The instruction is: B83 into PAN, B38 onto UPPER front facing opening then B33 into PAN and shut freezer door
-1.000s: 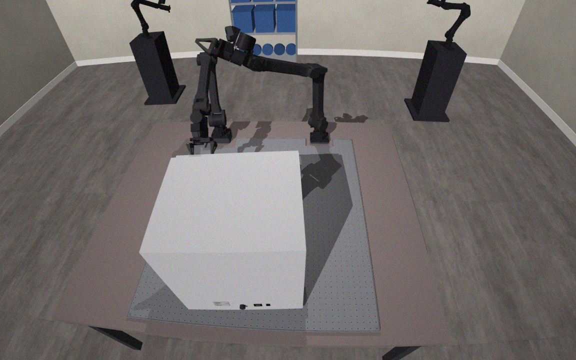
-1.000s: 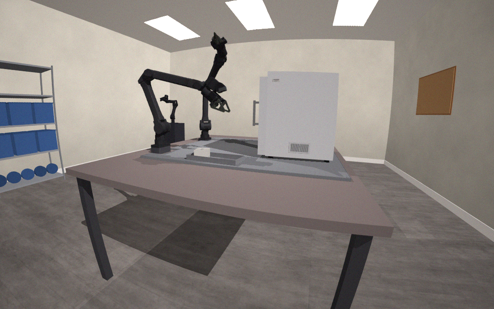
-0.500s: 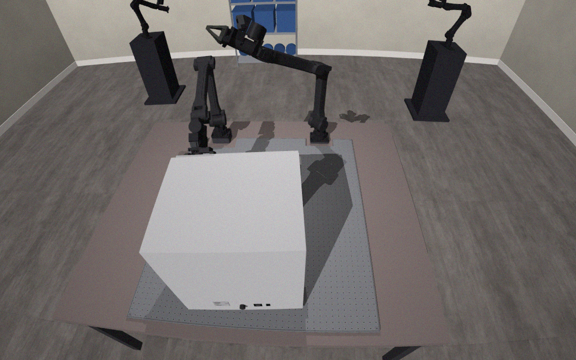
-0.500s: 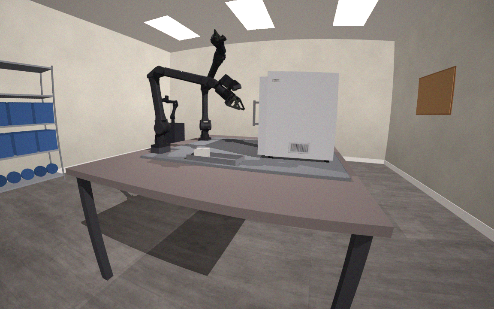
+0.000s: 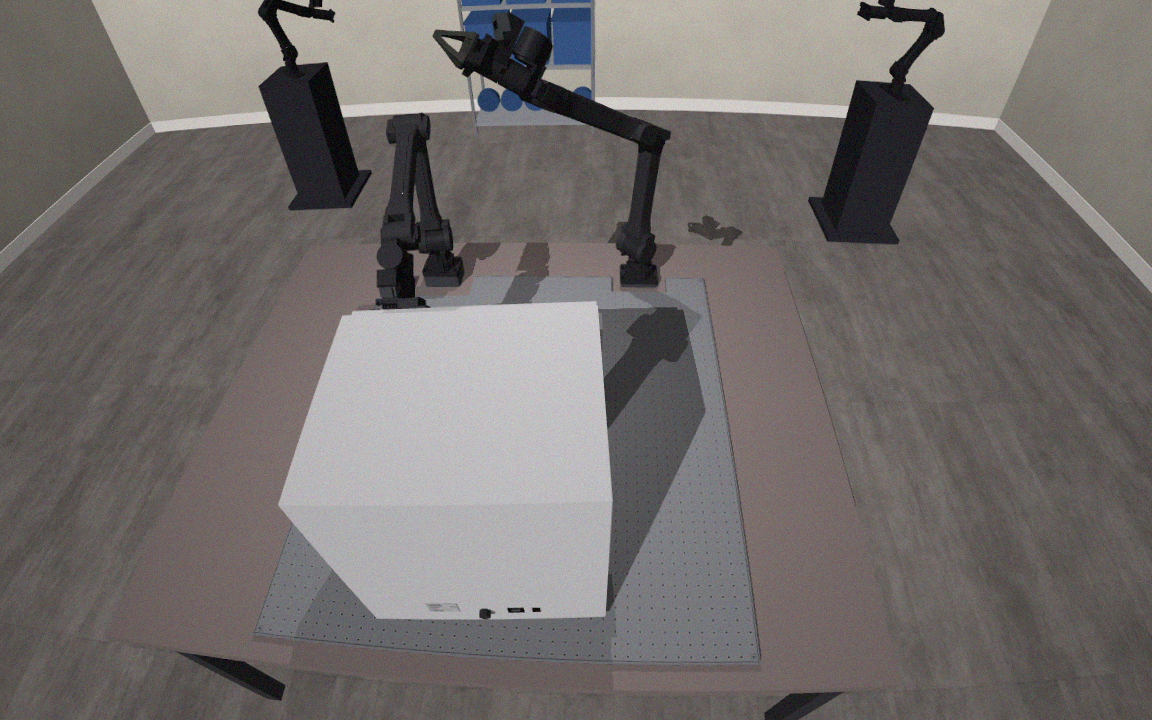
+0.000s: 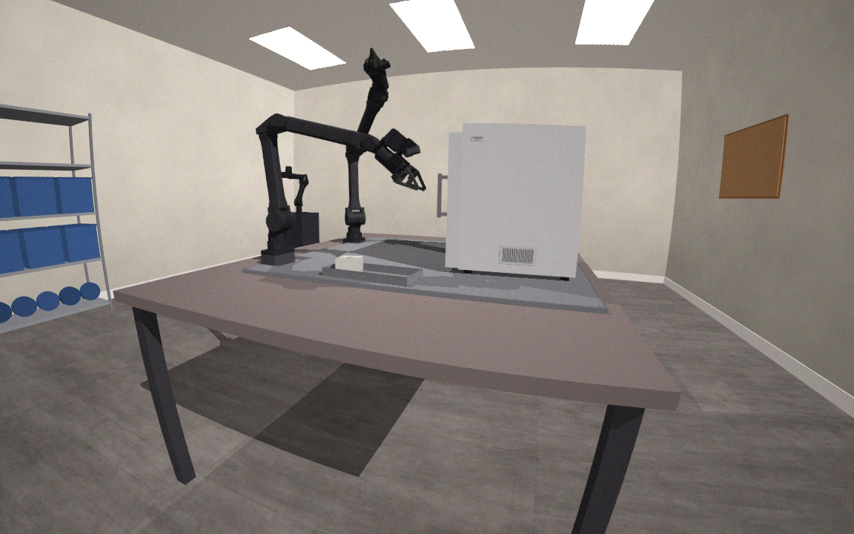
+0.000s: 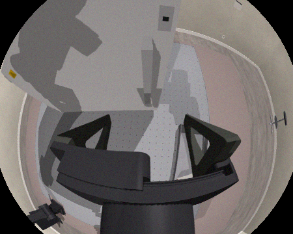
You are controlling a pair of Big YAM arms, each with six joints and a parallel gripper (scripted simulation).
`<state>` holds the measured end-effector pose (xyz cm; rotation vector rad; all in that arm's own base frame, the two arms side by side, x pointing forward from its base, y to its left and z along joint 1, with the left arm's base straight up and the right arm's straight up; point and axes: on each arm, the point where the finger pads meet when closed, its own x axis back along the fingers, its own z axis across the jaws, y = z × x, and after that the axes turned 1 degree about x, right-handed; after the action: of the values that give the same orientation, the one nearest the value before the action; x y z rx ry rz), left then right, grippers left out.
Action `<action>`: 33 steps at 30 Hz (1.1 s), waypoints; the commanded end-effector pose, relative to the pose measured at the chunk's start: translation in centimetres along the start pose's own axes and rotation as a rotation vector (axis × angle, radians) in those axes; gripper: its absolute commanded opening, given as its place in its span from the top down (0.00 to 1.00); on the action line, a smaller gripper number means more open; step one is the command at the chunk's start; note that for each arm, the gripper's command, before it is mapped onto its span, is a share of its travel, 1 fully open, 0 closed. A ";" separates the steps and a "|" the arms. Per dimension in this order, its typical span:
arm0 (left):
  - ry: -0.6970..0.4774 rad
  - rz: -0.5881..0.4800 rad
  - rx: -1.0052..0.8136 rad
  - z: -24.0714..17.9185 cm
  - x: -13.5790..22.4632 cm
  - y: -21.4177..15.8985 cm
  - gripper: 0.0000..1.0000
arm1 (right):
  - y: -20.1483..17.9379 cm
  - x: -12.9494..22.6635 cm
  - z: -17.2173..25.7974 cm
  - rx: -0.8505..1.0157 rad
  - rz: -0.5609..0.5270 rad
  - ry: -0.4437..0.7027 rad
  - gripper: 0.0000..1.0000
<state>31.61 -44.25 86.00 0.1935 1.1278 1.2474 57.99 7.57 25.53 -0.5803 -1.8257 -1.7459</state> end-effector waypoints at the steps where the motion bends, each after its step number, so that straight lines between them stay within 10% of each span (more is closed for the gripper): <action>1: 0.014 -0.019 0.001 1.6 0.9 3.6 1.00 | 4.3 0.0 0.2 -0.009 -0.077 -0.001 0.00; 33: 0.167 -0.122 -0.045 3.1 6.4 15.0 1.00 | 5.3 -4.7 -0.7 -0.002 -0.075 -0.007 0.00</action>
<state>25.10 -33.00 93.25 0.0092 1.2217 1.2389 62.04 7.88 23.30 -0.5872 -1.8245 -1.7450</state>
